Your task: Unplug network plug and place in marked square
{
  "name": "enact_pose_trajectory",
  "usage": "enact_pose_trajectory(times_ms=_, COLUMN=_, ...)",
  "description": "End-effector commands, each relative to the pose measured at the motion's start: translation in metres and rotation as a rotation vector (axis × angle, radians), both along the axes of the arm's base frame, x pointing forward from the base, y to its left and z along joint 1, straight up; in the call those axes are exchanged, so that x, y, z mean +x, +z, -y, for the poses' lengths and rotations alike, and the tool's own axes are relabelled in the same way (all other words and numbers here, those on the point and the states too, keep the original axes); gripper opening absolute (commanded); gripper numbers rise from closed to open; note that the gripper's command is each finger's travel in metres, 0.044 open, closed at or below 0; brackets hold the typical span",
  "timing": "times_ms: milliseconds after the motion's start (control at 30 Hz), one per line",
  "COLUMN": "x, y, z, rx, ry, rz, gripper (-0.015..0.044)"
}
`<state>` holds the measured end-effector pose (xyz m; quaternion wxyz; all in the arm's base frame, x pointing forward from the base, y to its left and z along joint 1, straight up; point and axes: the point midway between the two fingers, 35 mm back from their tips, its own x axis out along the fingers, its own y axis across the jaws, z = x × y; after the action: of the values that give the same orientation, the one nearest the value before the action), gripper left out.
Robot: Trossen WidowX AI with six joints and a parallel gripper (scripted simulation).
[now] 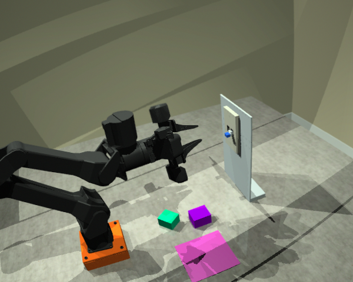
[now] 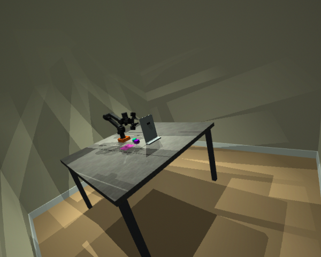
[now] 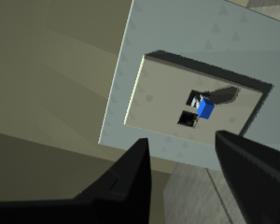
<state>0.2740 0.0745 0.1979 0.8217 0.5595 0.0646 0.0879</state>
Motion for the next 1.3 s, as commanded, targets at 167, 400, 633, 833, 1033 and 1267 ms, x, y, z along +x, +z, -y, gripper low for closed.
enact_pose_trajectory(times_ms=167, x=-0.020, y=-0.031, z=-0.014, rx=0.287, ry=0.058, rz=-0.084, gripper=0.0156)
enact_pose_trajectory(times_ms=400, x=-0.026, y=-0.039, z=-0.018, rx=0.368, ry=0.074, rz=-0.112, gripper=0.0156)
enact_pose_trajectory(times_ms=633, x=-0.018, y=-0.039, z=-0.019, rx=0.360, ry=0.074, rz=-0.113, gripper=0.0156)
enact_pose_trajectory(times_ms=833, x=-0.008, y=-0.037, z=-0.020, rx=0.359, ry=0.075, rz=-0.109, gripper=0.0156)
enact_pose_trajectory(times_ms=1033, x=0.002, y=-0.036, z=-0.021, rx=0.364, ry=0.077, rz=-0.099, gripper=0.0156)
enact_pose_trajectory(times_ms=1267, x=0.013, y=-0.036, z=-0.021, rx=0.369, ry=0.079, rz=-0.088, gripper=0.0156)
